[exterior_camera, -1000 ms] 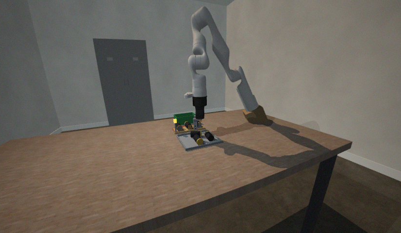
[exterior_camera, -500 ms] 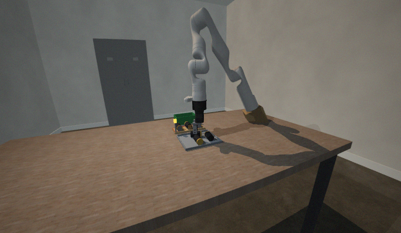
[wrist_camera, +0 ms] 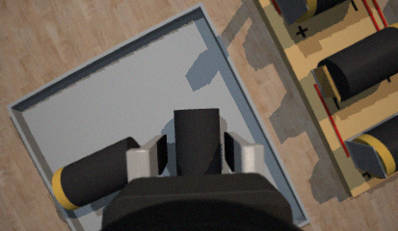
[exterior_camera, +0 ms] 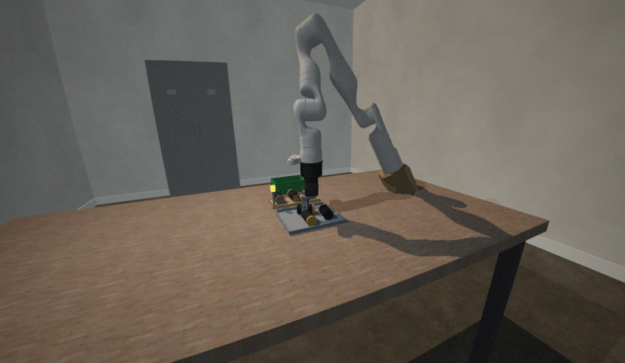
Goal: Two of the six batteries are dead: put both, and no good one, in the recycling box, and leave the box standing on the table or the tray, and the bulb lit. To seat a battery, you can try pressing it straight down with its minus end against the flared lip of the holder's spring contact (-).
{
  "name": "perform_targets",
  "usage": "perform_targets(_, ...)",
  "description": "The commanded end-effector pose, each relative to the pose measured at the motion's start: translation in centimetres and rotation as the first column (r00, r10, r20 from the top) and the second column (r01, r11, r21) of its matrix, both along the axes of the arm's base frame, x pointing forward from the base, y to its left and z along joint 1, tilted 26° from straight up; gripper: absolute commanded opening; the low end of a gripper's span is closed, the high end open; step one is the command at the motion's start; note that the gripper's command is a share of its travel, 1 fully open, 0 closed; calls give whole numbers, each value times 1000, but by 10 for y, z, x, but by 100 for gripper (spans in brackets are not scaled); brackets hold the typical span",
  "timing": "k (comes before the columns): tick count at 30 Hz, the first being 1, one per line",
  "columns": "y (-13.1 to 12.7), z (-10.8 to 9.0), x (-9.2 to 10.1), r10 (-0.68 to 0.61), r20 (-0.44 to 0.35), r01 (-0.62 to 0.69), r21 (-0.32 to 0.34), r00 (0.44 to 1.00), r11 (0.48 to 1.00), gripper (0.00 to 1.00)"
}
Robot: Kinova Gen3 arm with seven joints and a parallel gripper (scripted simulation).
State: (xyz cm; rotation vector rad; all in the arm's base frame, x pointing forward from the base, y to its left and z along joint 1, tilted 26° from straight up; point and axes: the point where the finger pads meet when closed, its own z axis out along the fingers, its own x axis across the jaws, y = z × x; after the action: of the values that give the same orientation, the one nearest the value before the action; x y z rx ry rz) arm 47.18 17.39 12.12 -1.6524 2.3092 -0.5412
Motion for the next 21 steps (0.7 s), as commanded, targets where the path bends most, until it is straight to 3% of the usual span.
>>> perform_targets(1, -1, -4, 1, -1, -3, 1, -4, 1000, 1000, 90)
perform_targets(11, -2, -5, 1, -1, -3, 1, -4, 1000, 1000, 90)
perform_targets(12, -2, -5, 1, -1, -3, 1, -4, 1000, 1000, 57)
perform_targets(21, -2, -5, 1, -1, -3, 1, -4, 1000, 1000, 57)
